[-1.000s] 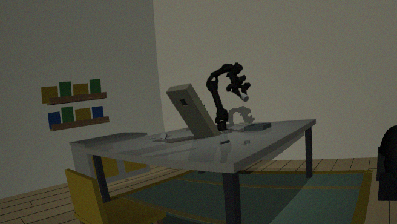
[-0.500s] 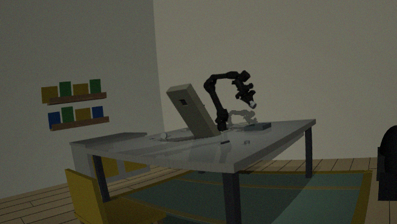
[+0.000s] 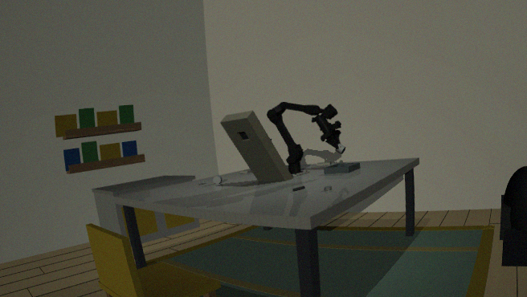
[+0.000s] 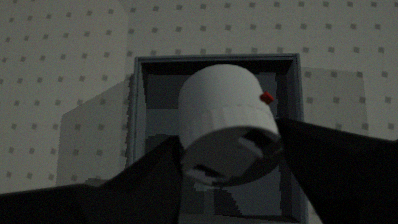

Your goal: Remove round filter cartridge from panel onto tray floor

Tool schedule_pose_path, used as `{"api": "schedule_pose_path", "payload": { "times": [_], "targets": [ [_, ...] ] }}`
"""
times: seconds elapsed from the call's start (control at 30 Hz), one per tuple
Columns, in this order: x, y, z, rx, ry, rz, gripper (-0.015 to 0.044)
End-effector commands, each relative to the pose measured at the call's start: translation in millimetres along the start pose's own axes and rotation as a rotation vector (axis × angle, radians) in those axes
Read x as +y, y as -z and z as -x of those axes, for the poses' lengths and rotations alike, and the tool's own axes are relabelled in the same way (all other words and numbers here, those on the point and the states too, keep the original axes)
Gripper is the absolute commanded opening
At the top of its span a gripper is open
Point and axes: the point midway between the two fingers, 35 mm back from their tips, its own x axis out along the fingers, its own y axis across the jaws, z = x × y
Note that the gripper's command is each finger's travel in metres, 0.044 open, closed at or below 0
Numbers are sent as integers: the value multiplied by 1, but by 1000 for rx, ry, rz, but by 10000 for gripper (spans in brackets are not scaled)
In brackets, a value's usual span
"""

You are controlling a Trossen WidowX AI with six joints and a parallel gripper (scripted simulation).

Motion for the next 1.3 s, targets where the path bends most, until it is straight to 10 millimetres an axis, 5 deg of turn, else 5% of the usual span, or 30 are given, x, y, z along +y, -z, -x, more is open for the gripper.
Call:
{"api": "schedule_pose_path", "payload": {
  "times": [0.0, 0.7, 1.27],
  "targets": [
    [6, 3, -4, -11, -7, 17, 0],
    [5, 40, -69, -11, -7, 17, 0],
    [6, 39, -65, -2, -11, 20, 440]
  ]
}}
